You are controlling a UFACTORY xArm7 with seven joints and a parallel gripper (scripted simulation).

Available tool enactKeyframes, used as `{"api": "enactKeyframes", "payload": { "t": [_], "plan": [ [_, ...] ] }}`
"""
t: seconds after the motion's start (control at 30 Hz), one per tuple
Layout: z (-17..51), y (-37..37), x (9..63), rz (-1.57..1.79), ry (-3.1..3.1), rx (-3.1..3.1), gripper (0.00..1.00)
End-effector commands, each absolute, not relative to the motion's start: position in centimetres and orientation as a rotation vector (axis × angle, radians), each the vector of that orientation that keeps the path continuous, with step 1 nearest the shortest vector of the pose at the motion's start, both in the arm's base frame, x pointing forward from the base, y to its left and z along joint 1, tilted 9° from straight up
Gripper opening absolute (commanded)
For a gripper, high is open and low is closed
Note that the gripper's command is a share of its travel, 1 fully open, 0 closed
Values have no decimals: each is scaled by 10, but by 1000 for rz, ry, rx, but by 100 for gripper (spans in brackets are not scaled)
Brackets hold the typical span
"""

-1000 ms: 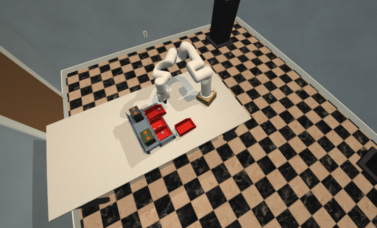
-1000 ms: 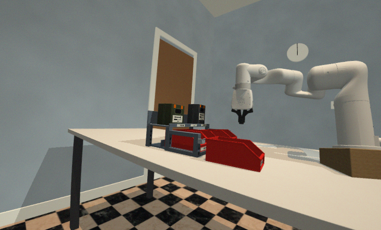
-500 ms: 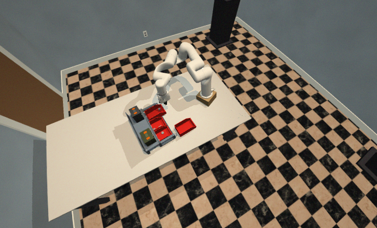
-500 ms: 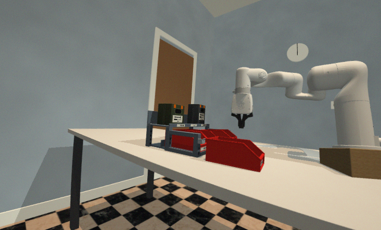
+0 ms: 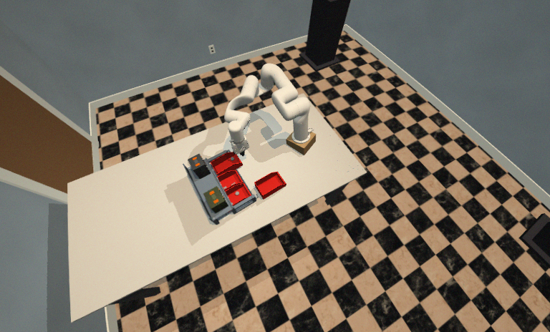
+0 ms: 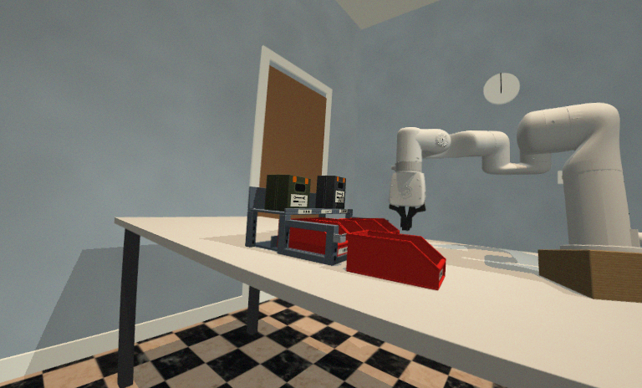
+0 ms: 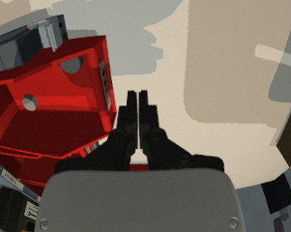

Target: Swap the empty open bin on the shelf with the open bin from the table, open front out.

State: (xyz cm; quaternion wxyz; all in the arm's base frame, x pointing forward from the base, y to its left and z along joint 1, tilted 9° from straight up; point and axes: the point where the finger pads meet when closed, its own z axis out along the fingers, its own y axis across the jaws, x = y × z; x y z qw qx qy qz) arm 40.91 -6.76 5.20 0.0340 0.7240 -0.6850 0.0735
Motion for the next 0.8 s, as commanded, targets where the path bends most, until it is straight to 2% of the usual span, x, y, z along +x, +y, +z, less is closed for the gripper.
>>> {"api": "enactKeyframes", "payload": {
  "t": [0.0, 0.77],
  "plan": [
    [40, -70, 411, 230, -2107, 2228, 0],
    [9, -74, 413, 230, -2107, 2228, 0]
  ]
}}
